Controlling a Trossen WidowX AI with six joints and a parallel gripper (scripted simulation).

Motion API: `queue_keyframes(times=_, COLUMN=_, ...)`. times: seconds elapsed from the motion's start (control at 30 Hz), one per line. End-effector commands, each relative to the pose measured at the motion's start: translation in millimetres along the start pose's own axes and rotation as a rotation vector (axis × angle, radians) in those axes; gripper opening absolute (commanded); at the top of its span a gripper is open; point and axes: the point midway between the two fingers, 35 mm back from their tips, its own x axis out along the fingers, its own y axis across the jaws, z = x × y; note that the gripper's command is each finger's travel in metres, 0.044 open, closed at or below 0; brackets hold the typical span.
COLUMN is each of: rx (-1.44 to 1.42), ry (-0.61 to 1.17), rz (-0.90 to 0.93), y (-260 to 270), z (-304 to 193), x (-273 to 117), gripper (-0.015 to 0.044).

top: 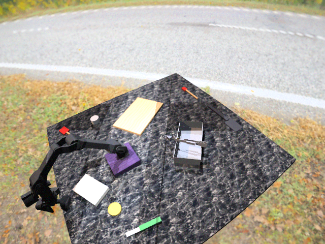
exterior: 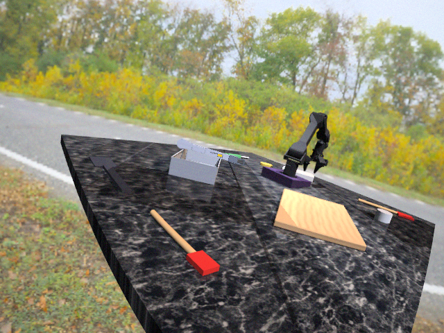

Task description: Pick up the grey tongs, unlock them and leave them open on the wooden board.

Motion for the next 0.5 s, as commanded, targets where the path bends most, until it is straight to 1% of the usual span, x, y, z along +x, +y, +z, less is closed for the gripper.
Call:
queue_keyframes(times=0.0, rx=-0.005, ry=0.000, rz=0.000, y=-1, z=-1, x=0, gripper=0.0426)
queue_keyframes(times=0.03, rx=-0.025, ry=0.000, rz=-0.002, y=-3, z=-3, x=0, gripper=0.0440)
queue_keyframes(times=0.13, rx=-0.166, ry=0.003, rz=-0.014, y=-18, z=-19, x=1, gripper=0.0440)
queue_keyframes(times=0.2, rx=-0.309, ry=0.007, rz=-0.025, y=-35, z=-35, x=2, gripper=0.0440)
queue_keyframes(times=0.3, rx=-0.571, ry=0.015, rz=-0.044, y=-66, z=-61, x=4, gripper=0.0440)
queue_keyframes(times=0.47, rx=-1.137, ry=0.044, rz=-0.082, y=-141, z=-108, x=3, gripper=0.0440)
